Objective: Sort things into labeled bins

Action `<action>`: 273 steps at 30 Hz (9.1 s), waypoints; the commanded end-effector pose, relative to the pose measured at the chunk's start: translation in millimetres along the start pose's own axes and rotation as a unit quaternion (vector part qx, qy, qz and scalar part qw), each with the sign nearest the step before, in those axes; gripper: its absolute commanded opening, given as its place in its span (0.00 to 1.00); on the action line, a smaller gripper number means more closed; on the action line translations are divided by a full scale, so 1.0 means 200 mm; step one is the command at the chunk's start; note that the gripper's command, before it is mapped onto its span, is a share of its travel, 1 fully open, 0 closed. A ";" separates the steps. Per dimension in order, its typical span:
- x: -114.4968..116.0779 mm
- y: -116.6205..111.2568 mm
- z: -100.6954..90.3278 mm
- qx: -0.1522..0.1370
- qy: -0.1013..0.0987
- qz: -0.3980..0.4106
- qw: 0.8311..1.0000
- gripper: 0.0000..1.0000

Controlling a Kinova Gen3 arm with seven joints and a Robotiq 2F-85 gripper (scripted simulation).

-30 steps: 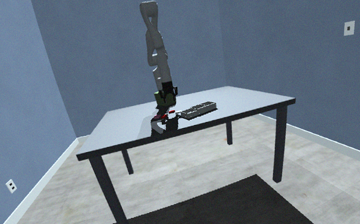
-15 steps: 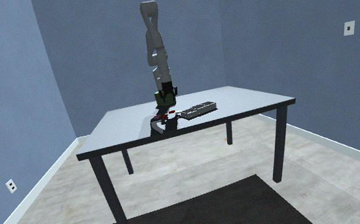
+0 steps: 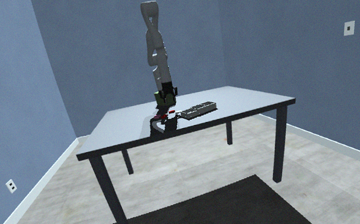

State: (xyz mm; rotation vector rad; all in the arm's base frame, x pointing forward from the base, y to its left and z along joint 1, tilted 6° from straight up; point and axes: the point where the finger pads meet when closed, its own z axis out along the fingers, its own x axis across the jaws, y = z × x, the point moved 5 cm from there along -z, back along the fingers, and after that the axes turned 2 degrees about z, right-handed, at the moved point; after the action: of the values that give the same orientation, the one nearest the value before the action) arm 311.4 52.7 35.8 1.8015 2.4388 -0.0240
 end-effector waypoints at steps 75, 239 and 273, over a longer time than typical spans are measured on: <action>0.00 0.00 0.36 0.000 -0.001 -0.002 1.000 0.49; 0.74 0.71 0.06 -0.001 -0.001 -0.081 0.997 0.49; 0.74 0.71 0.11 0.000 -0.001 -0.081 0.997 0.49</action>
State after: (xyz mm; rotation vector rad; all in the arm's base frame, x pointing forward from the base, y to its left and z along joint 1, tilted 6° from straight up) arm 405.6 234.0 7.3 1.6005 2.5767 -0.0395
